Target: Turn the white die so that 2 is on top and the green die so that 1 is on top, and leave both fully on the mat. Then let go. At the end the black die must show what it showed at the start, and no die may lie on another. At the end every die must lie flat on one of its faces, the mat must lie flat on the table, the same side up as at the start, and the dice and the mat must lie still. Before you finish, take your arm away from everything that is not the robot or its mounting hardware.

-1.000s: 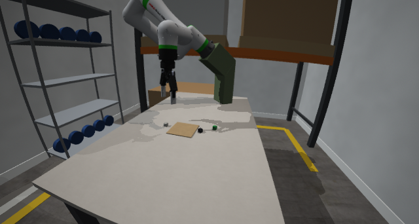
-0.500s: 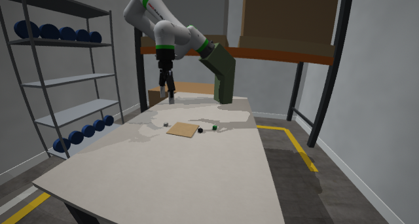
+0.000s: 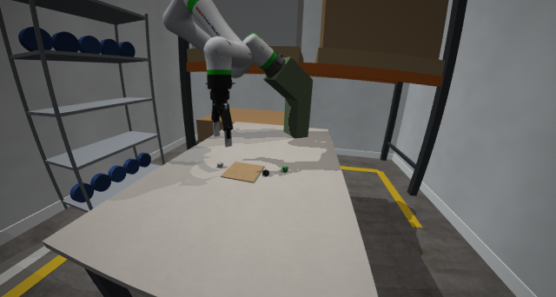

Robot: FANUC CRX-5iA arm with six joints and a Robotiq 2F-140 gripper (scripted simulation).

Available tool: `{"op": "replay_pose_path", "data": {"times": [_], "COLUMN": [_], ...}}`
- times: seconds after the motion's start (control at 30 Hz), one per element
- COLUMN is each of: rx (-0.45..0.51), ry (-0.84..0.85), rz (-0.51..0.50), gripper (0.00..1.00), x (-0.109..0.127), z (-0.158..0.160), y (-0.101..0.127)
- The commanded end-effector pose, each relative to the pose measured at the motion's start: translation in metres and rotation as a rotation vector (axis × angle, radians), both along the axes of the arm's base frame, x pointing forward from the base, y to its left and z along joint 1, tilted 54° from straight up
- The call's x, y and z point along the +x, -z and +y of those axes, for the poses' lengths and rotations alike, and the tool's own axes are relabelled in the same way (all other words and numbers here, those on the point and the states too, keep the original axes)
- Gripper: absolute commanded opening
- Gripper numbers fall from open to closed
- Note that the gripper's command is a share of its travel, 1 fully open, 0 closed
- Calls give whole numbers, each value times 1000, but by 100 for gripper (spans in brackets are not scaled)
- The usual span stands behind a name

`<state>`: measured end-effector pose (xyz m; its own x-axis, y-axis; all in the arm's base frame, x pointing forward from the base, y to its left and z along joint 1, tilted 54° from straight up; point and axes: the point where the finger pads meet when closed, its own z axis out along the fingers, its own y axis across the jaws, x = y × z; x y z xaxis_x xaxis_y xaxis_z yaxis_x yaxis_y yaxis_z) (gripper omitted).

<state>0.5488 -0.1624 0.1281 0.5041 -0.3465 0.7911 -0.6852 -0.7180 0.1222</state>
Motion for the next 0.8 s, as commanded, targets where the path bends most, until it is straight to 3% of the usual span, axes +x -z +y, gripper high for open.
{"op": "replay_pose_path", "data": {"times": [0.0, 0.23, 0.77], "rx": [-3, -3, -3], "ry": [-4, -4, -4], "rz": [-8, -8, -8], "gripper": [100, 100, 100], "x": [15, 33, 33], "z": [-15, -35, -36], "y": [13, 33, 34]}}
